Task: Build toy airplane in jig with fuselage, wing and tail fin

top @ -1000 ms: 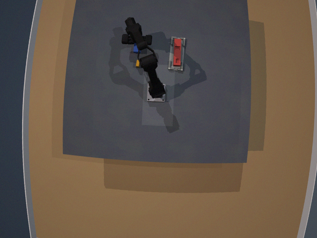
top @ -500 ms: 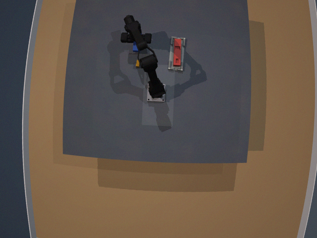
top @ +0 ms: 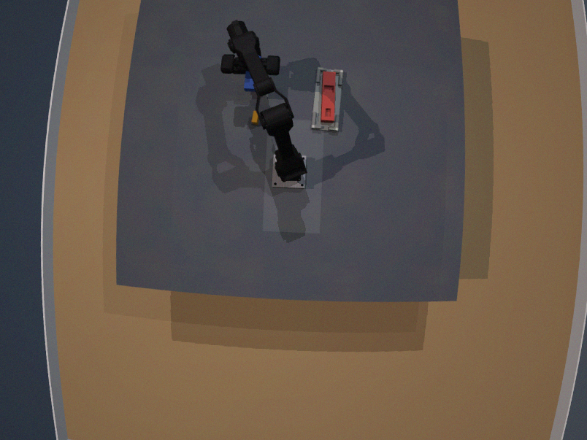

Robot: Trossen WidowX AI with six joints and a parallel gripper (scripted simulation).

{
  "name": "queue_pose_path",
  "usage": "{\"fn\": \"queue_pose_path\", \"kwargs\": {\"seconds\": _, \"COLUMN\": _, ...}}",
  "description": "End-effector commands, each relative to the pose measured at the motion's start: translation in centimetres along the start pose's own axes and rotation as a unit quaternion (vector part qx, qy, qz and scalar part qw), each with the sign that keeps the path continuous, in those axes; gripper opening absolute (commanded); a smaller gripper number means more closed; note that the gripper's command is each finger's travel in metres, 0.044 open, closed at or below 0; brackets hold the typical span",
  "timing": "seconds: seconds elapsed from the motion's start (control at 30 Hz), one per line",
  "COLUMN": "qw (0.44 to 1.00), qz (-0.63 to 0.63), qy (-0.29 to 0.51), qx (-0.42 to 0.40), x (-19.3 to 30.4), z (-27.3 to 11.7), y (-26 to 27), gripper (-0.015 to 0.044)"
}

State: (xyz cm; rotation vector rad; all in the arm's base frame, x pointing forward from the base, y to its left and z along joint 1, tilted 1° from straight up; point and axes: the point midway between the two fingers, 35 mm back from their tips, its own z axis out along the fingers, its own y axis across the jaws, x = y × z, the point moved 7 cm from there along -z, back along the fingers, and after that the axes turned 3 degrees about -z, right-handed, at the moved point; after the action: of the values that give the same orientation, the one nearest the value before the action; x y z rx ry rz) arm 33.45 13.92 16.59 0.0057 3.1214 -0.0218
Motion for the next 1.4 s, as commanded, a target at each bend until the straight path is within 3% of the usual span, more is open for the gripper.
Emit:
{"fn": "queue_pose_path", "kwargs": {"seconds": 0.0, "qw": 1.000, "qz": 0.002, "qy": -0.005, "qx": -0.002, "x": 0.1, "z": -1.8, "y": -0.1, "gripper": 0.0000}}
{"fn": "queue_pose_path", "kwargs": {"seconds": 0.4, "qw": 1.000, "qz": 0.003, "qy": -0.005, "qx": -0.003, "x": 0.6, "z": -5.4, "y": -0.3, "gripper": 0.0000}}
{"fn": "queue_pose_path", "kwargs": {"seconds": 1.37, "qw": 0.981, "qz": 0.191, "qy": 0.005, "qx": -0.014, "x": -0.3, "z": -4.3, "y": -7.0, "gripper": 0.0000}}
